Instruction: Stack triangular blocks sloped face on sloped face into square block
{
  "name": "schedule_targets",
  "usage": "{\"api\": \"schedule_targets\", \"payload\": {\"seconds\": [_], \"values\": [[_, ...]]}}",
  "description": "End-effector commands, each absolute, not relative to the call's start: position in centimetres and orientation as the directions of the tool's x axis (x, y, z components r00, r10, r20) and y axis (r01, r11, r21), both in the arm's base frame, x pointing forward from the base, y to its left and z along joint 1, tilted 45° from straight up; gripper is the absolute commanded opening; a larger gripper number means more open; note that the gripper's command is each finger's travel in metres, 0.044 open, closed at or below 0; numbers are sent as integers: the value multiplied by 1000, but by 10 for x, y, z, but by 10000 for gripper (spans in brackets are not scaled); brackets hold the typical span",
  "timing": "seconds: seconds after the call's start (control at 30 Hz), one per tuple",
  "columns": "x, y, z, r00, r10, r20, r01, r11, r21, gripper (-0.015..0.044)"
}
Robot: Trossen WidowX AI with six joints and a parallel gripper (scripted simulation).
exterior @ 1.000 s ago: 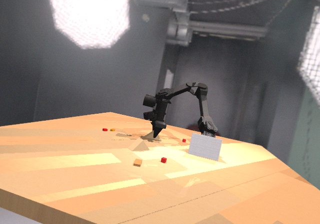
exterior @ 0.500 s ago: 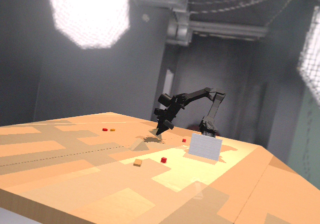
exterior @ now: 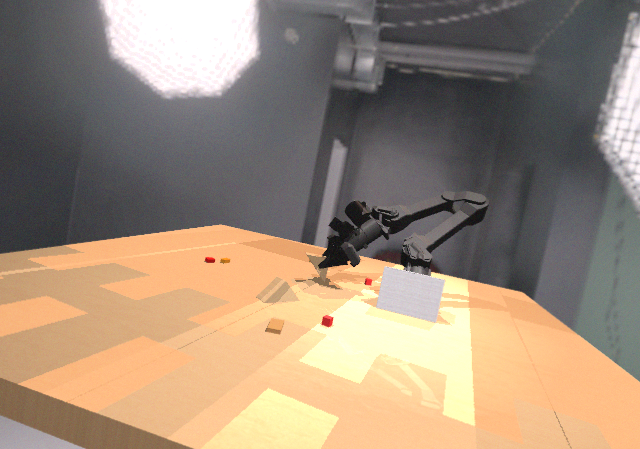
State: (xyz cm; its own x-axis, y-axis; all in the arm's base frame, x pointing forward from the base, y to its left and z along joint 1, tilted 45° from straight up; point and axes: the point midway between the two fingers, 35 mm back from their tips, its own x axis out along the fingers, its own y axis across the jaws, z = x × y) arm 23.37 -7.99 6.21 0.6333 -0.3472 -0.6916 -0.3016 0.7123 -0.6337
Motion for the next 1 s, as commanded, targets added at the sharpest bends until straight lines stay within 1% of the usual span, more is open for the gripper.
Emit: {"api": "schedule_targets", "payload": {"seconds": [0.0,0.33,0.57,0.67,0.7,0.97], "values": [[228,-80,64,708,-281,-648,-306,705,-640,0],[211,-86,65,849,-100,-519,-310,701,-642,0],[200,-91,63,910,30,-413,-314,698,-643,0],[197,-92,63,923,61,-379,-311,698,-645,0],[201,-92,62,903,18,-428,-316,703,-637,26],[201,-92,62,903,18,-428,-316,703,-637,236]]}}
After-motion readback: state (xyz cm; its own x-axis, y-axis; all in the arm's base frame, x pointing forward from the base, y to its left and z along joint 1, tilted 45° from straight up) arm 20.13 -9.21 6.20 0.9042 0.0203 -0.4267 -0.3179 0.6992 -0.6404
